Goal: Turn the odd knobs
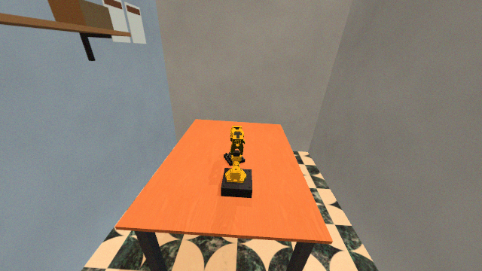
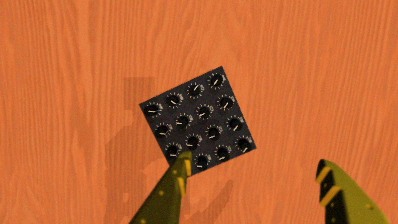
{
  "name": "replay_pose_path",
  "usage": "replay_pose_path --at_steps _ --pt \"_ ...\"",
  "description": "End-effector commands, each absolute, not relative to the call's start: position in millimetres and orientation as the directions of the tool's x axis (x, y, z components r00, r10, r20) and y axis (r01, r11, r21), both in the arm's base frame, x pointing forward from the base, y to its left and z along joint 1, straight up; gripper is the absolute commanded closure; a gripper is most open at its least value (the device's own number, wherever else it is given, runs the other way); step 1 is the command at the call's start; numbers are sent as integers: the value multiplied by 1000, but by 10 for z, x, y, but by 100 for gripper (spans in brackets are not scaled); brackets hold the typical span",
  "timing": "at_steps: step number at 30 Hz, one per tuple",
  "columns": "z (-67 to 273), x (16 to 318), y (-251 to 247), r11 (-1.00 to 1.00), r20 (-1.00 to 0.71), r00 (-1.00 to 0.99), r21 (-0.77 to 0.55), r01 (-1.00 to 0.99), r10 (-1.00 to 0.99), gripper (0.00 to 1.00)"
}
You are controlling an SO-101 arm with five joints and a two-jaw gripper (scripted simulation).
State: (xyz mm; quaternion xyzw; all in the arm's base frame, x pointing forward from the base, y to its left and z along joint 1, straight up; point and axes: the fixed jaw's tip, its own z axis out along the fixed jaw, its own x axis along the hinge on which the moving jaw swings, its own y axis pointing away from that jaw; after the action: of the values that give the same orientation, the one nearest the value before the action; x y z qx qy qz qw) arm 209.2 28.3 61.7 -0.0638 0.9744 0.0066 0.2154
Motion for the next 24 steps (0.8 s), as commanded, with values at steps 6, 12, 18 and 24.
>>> replay_pose_path --at_steps 6,12,18,24 --pt "573 2064 281 992 -389 -913 -13 -128 -122 60" --pt "412 1957 270 992 -270 -954 -9 -129 -126 60" --pt "288 1854 260 992 -165 -978 -5 -130 -129 60" --pt "159 1722 247 992 -40 -991 -1 -130 -130 60"
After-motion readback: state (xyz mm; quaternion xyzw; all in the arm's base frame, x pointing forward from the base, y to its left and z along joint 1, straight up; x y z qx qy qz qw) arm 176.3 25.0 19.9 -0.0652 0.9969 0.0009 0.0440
